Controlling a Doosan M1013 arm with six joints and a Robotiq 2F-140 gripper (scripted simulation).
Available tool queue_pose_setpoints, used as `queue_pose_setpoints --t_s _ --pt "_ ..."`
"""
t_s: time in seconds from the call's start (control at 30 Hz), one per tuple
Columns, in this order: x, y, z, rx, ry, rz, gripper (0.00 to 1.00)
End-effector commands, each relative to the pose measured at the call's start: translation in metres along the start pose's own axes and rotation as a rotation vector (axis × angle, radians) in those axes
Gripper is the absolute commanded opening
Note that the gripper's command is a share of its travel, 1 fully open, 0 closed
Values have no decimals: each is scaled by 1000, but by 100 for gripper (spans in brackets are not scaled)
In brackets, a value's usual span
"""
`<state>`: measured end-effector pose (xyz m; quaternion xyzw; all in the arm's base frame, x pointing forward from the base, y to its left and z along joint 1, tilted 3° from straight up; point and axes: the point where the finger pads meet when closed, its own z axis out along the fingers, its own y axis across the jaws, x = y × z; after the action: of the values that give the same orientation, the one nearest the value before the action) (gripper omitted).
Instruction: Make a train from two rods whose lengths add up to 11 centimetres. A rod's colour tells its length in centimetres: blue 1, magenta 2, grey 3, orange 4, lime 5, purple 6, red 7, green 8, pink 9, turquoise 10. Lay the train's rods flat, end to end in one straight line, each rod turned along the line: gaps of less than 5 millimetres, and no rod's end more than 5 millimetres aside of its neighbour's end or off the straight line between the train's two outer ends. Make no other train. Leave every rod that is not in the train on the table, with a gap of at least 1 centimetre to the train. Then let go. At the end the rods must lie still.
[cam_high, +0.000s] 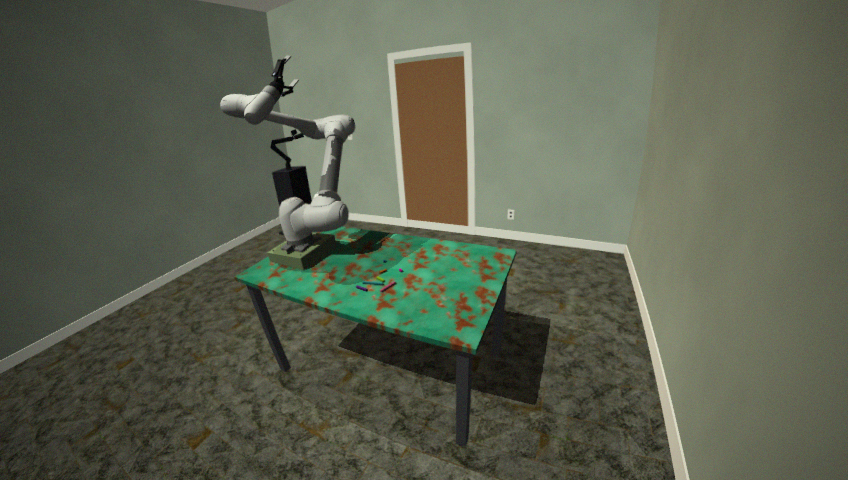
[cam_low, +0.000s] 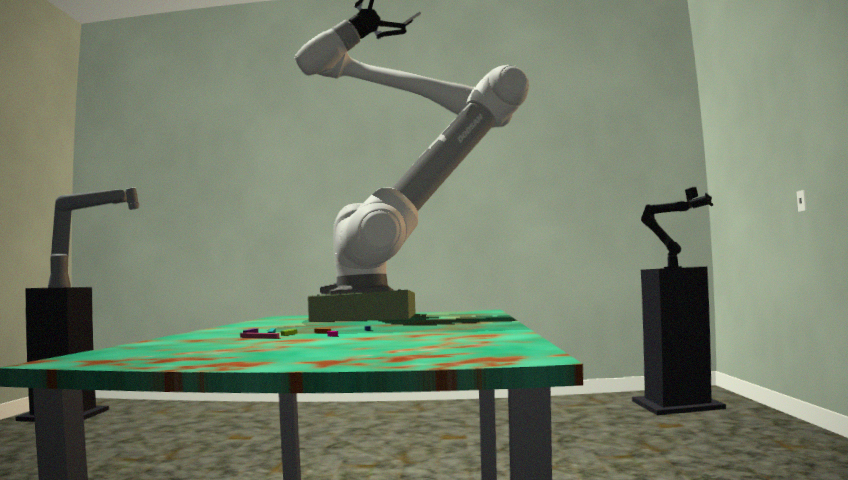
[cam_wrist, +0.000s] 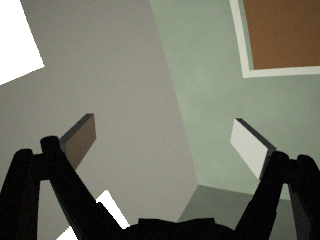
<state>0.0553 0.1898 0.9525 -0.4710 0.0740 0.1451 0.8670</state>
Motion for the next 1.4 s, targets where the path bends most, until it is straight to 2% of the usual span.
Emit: queue_pose_setpoints --t_s 0.0,0.57,0.7,1.0,1.1,1.13,1.37 --pt "0 0 0 0 0 0 100" --pt "0 0 0 0 0 0 100" --pt "5 -8 -5 18 9 9 100" --pt "54 -64 -49 157 99 88 100" --pt "60 -68 -53 169 110 97 100" --pt "78 -80 -67 201 141 121 100" --pt "122 -101 -98 261 218 174 100"
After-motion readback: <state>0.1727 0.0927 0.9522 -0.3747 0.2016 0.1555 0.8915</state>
